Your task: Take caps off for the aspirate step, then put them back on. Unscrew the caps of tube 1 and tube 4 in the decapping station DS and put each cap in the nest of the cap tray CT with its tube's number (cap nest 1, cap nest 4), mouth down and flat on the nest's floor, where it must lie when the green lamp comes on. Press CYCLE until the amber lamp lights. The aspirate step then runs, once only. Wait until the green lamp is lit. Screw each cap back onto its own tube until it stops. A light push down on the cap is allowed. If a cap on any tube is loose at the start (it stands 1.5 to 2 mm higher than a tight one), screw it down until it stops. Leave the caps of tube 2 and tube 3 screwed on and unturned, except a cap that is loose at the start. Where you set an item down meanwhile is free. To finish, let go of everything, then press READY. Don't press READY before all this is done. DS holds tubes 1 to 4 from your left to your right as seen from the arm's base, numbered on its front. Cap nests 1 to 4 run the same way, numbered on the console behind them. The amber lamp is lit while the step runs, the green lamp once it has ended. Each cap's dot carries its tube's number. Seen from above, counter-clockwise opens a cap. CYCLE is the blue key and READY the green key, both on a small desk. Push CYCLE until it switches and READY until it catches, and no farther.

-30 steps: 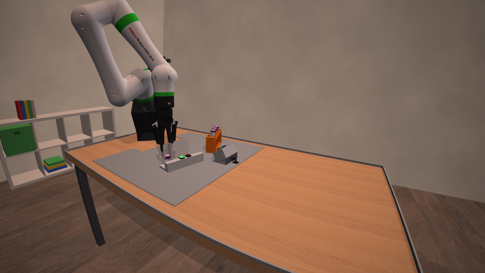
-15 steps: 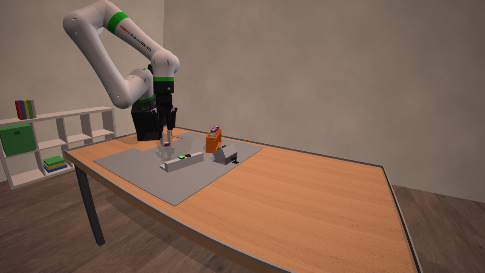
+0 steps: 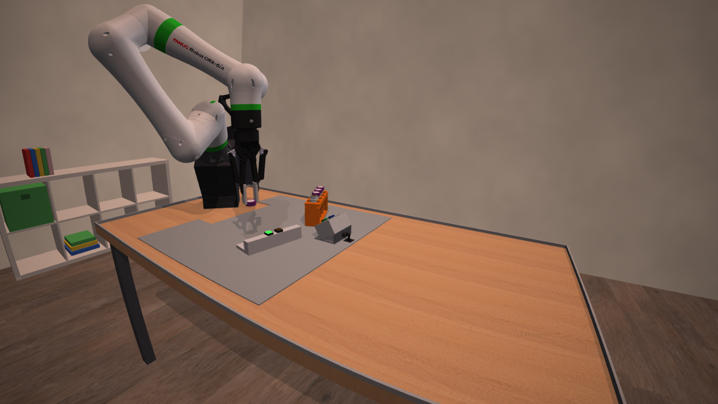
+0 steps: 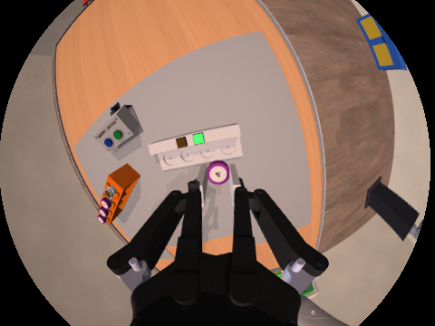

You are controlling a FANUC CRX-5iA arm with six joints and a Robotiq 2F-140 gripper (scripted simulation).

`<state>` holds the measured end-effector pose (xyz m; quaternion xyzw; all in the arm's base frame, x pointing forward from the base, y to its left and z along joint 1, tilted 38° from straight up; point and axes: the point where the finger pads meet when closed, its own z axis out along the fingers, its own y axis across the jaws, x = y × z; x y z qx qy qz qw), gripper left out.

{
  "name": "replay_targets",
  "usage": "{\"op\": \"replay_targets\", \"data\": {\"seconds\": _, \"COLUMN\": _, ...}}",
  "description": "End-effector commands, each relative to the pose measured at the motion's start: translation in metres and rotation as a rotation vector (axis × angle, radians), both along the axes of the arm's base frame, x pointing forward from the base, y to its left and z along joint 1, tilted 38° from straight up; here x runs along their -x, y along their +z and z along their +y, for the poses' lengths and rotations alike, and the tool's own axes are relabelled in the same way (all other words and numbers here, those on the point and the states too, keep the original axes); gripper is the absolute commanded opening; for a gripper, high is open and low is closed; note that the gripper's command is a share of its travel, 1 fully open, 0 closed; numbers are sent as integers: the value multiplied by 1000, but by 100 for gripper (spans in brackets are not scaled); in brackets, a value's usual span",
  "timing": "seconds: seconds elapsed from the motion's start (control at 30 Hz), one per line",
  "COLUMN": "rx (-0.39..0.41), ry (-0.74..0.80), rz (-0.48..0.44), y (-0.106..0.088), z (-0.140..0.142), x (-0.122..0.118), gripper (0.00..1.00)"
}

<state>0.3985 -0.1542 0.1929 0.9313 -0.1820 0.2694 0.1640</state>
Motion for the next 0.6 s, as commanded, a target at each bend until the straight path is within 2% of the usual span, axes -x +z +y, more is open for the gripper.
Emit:
{"op": "replay_targets", "data": {"seconds": 0.0, "rx": -99, "ry": -232, "rz": -119, "y": -12, "z": 28, "x": -6, "gripper": 0}}
{"op": "replay_targets", "data": {"seconds": 0.17, "rx": -102, "ry": -239, "rz": -123, "y": -21, "z": 50, "x": -11, "gripper": 0}}
{"op": "replay_targets", "data": {"seconds": 0.23, "rx": -102, "ry": -239, "rz": -123, "y": -21, "z": 50, "x": -11, "gripper": 0}}
{"op": "replay_targets", "data": {"seconds": 0.37, "rx": -102, "ry": -239, "rz": -123, "y": -33, "z": 80, "x": -18, "gripper": 0}}
{"op": "replay_targets", "data": {"seconds": 0.57, "rx": -102, "ry": -239, "rz": -123, "y": -46, "z": 111, "x": -26, "gripper": 0}}
